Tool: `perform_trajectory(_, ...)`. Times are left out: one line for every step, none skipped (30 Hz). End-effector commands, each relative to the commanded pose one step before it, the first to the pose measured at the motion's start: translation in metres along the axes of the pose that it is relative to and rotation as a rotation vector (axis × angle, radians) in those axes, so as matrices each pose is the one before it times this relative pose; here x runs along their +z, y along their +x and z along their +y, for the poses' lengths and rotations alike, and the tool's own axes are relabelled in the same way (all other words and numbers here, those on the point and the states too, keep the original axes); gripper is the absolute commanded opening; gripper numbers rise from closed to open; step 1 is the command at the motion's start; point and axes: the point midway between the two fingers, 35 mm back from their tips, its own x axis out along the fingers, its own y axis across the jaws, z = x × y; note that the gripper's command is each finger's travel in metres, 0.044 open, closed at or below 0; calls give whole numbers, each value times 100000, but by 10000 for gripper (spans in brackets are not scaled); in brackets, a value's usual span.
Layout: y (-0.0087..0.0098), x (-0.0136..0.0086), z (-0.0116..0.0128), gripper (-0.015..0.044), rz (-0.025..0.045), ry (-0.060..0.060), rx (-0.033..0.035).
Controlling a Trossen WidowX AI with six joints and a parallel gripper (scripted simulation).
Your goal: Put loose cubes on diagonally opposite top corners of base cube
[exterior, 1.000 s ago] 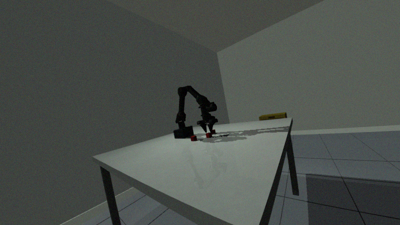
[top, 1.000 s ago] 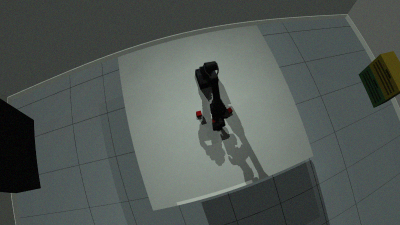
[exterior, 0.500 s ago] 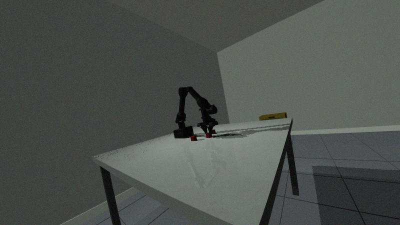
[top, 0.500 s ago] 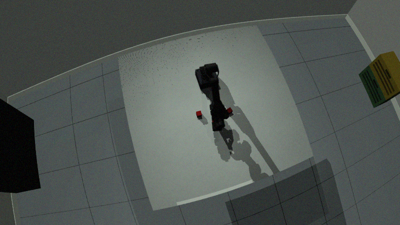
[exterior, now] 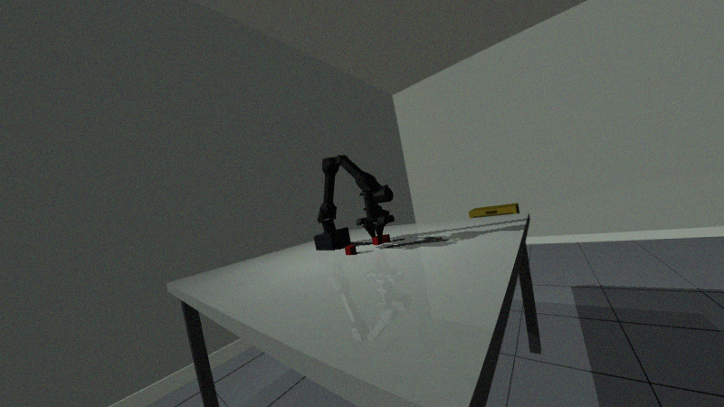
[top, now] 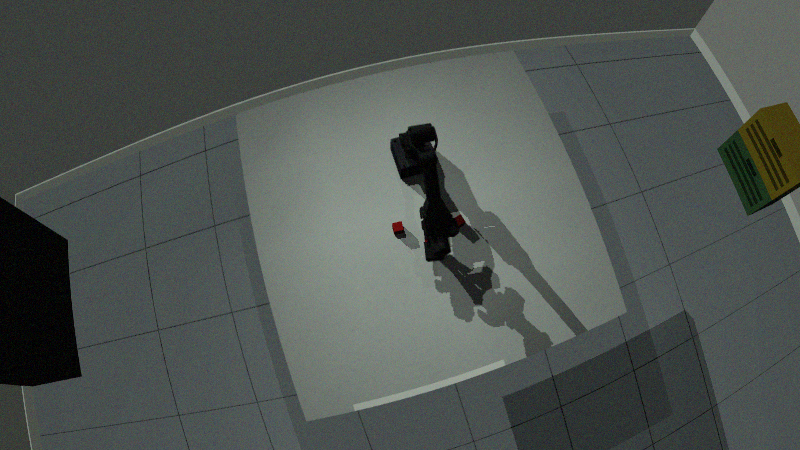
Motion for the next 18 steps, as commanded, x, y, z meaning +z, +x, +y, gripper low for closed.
perform_trajectory(-1189, 115, -265, 105, -659, -58, -624)
perform_trajectory(-311, 3, -27, 105, -2, 0, -4)
perform_trajectory(-312, 2, -24, 105, -2, 0, -3)
perform_trajectory(-313, 2, -20, 105, -2, 0, -3)
perform_trajectory(-314, 2, -17, 105, -2, 0, -3)
perform_trajectory(-314, 1, -14, 105, -2, 0, -2)
perform_trajectory(-315, 1, -10, 105, -2, 0, -2)
perform_trajectory(-316, 1, -7, 105, -1, 0, -2)
perform_trajectory(-317, 0, -4, 105, -1, 0, -2)
perform_trajectory(-318, 0, 0, 105, -1, 0, -1)
perform_trajectory(-318, 0, 3, 105, -1, 0, -1)
perform_trajectory(-319, -1, 7, 105, -1, 0, -1)
perform_trajectory(-320, -1, 10, 105, -1, 0, 0)
perform_trajectory(-320, -2, 14, 105, -1, 0, 0)
perform_trajectory(-321, -2, 17, 105, -1, 0, 0)
perform_trajectory(-321, -2, 21, 105, -1, 0, 1)
perform_trajectory(-322, -3, 24, 105, -1, 0, 1)
perform_trajectory(-322, -3, 27, 105, -1, 0, 1)
